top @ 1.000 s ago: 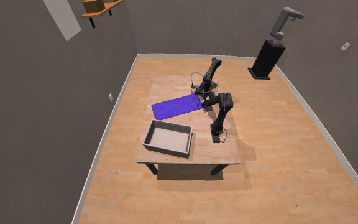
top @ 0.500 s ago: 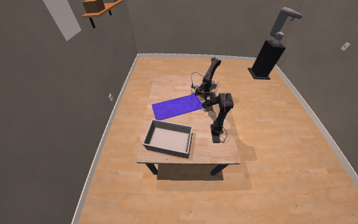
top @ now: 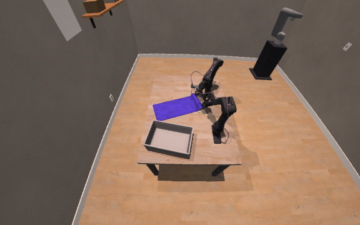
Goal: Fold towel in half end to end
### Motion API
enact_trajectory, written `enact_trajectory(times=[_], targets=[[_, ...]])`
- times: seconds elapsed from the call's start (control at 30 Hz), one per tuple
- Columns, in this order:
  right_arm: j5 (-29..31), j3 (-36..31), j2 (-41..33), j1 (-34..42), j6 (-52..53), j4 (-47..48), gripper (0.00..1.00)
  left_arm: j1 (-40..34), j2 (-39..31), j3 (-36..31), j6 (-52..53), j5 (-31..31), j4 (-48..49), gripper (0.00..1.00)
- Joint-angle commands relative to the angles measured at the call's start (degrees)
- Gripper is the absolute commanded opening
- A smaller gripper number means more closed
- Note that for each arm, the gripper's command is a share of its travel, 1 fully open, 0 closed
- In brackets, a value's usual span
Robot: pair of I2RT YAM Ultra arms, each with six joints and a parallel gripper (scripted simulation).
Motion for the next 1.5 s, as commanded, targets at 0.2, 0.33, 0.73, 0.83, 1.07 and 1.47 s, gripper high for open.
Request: enact_trajectory(times=[0.2, 0.33, 0.73, 0.83, 1.07, 1.47], targets=[[6.01, 8.35, -10.98, 1.16, 9.40, -7.14, 0.00, 15.23, -12.73, -0.83, 19.95, 26.09, -0.74, 0.00], [7.30, 9.07, -11.13, 2.42, 10.47, -8.69, 0.00, 17.64, -9.68, -0.02, 21.75, 30.94, -1.81, 0.00], [14.77, 13.38, -16.43, 9.56, 20.50, -14.13, 0.00, 26.24, -9.91, 3.40, 28.82, 50.28, -5.53, 0.00], [15.16, 13.63, -18.36, 10.01, 20.53, -14.64, 0.00, 27.19, -11.65, 3.69, 27.08, 53.32, -4.03, 0.00], [13.29, 14.09, -19.09, 6.52, 16.51, -14.10, 0.00, 27.03, -12.14, 3.37, 23.21, 53.34, -0.92, 0.00], [-8.52, 13.17, -12.13, -14.85, -11.66, 2.93, 0.00, 23.97, -12.92, -1.63, 4.51, 32.54, 8.50, 0.00]])
